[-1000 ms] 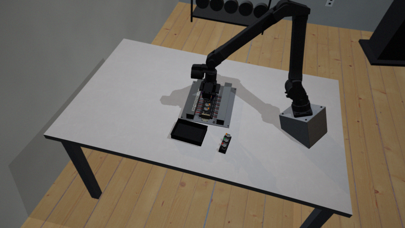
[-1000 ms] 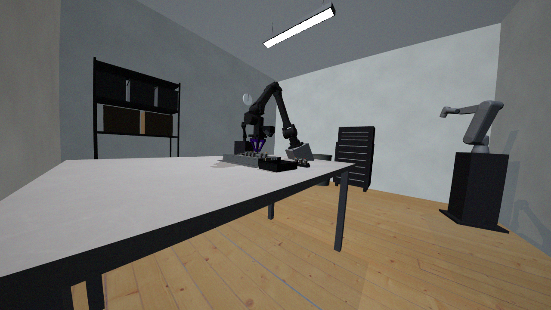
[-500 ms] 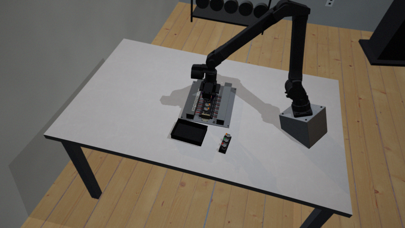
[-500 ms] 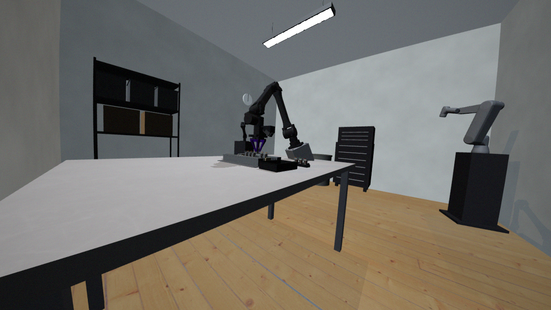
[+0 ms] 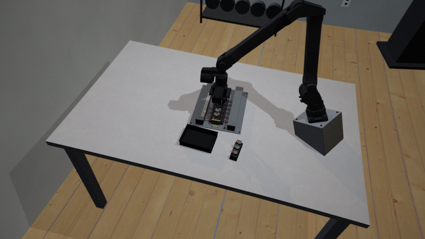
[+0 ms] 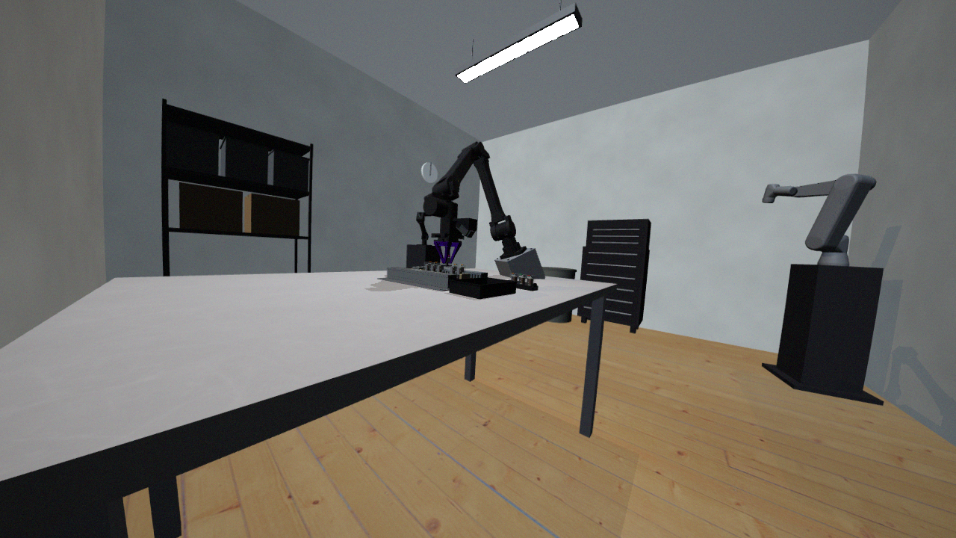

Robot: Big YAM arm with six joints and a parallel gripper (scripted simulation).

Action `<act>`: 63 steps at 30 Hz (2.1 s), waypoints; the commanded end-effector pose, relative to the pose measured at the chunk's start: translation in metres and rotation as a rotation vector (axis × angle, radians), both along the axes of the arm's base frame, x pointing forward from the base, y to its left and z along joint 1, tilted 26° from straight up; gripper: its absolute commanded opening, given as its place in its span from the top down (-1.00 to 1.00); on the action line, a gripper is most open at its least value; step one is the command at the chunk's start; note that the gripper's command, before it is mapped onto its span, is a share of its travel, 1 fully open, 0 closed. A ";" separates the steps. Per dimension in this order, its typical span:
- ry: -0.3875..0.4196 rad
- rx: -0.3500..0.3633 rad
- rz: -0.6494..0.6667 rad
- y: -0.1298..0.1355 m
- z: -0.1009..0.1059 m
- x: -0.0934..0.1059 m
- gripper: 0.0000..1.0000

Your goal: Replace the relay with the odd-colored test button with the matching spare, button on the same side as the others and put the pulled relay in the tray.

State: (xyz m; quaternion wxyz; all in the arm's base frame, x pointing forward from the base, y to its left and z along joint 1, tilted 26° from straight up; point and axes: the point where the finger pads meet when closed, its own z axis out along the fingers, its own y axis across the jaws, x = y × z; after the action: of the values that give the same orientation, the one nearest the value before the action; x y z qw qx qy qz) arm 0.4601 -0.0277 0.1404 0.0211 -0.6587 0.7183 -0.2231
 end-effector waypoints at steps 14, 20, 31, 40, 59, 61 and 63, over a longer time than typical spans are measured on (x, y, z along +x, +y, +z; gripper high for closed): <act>-0.048 0.007 0.000 0.007 0.023 0.010 1.00; -0.048 0.007 0.000 0.007 0.023 0.010 1.00; -0.066 0.008 0.004 0.014 0.047 0.007 1.00; -0.070 0.010 0.005 0.022 0.071 -0.002 1.00; -0.012 0.005 -0.006 0.021 0.059 -0.015 1.00; -0.009 0.004 -0.007 0.021 0.058 -0.015 1.00; -0.007 0.004 -0.008 0.021 0.057 -0.015 1.00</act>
State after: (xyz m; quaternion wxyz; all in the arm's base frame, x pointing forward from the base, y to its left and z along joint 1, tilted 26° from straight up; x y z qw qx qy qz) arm 0.4421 -0.0089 0.1951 0.0242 -0.6586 0.7175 -0.2257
